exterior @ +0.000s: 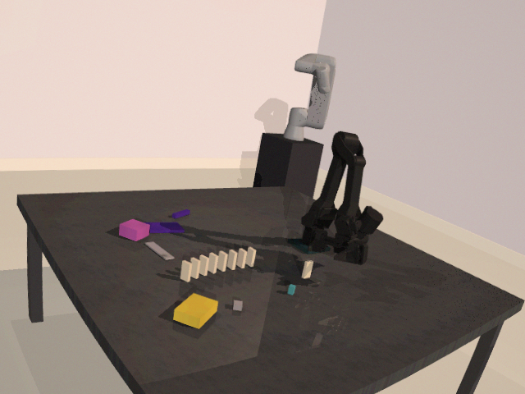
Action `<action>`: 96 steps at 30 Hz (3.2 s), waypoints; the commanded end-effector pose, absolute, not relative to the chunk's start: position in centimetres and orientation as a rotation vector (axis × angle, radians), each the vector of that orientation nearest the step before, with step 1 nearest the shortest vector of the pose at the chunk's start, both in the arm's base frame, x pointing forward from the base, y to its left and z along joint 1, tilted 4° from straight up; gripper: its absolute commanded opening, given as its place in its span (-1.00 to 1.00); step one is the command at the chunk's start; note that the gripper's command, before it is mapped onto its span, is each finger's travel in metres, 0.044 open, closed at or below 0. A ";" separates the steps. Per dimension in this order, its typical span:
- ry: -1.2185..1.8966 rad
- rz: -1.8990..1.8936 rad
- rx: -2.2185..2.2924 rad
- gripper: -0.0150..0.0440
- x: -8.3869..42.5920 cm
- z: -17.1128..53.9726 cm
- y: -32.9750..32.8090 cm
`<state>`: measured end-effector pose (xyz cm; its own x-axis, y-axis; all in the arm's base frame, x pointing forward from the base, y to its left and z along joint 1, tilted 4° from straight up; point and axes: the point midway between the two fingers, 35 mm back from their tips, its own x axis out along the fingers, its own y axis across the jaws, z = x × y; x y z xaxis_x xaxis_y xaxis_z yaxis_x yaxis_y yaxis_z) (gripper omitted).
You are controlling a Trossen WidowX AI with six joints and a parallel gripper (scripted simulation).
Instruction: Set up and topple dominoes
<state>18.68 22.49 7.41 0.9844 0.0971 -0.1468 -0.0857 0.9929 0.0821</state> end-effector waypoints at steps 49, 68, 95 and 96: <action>1.202 -1.262 1.191 1.00 20.9 11.7 18.3; 1.202 -1.262 1.191 1.00 20.8 5.6 18.2; 1.202 -1.262 1.191 0.29 20.6 3.7 18.0; 1.202 -1.262 1.191 0.20 20.6 3.7 18.0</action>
<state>20.73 18.07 3.81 -0.0277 -0.0269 -0.9993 0.9995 -0.0181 -0.0272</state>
